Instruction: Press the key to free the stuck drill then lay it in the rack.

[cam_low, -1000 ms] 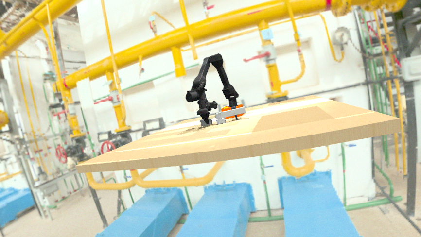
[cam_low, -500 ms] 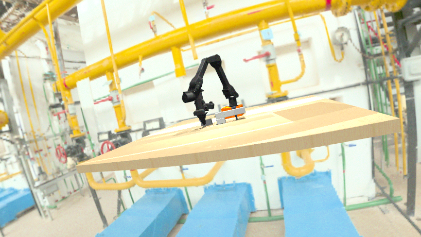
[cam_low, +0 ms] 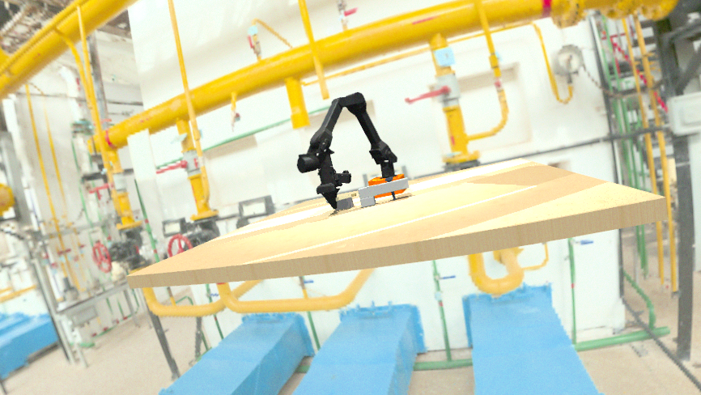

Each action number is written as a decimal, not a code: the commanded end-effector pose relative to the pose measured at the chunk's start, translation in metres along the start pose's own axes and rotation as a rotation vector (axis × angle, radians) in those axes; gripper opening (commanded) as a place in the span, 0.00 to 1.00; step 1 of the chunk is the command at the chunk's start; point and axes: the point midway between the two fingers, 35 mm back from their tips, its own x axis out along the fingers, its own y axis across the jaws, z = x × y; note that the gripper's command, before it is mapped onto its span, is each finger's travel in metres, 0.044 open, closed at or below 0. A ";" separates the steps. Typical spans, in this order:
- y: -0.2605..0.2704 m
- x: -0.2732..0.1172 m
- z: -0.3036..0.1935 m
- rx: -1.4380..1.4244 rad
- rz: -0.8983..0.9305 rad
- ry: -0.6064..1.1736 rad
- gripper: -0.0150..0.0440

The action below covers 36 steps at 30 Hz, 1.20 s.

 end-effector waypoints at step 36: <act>0.000 -0.016 -0.012 -0.003 -0.001 0.006 0.25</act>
